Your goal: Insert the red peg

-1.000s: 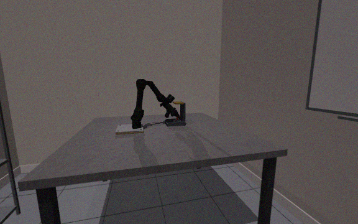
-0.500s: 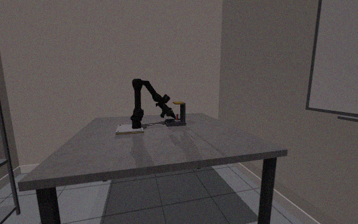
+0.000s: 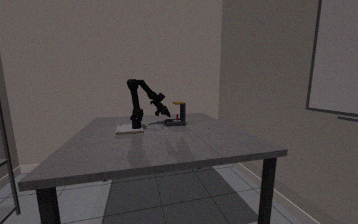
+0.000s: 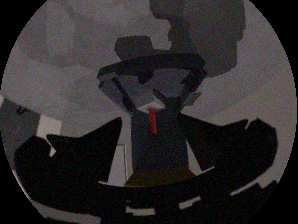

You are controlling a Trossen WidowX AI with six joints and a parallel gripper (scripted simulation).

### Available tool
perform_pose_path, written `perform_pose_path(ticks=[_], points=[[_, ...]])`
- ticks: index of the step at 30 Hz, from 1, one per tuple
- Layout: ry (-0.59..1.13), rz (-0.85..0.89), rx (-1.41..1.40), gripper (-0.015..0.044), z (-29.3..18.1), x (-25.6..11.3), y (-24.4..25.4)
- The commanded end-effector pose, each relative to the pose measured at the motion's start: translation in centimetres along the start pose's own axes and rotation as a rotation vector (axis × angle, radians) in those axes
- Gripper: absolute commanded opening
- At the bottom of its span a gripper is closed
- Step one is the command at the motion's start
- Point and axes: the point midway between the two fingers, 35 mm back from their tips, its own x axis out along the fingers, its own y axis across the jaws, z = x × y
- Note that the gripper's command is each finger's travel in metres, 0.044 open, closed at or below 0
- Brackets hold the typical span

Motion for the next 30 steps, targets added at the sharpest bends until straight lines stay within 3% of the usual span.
perform_pose_path(ticks=[1, 14, 30], points=[[0.005, -0.002, 0.007, 0.0440, -0.3, -1.9, 0.0], [0.006, -0.002, 0.005, 0.0440, -0.5, -8.0, 1.3], [0.006, -0.002, 0.005, 0.0440, -0.5, -8.0, 1.3]])
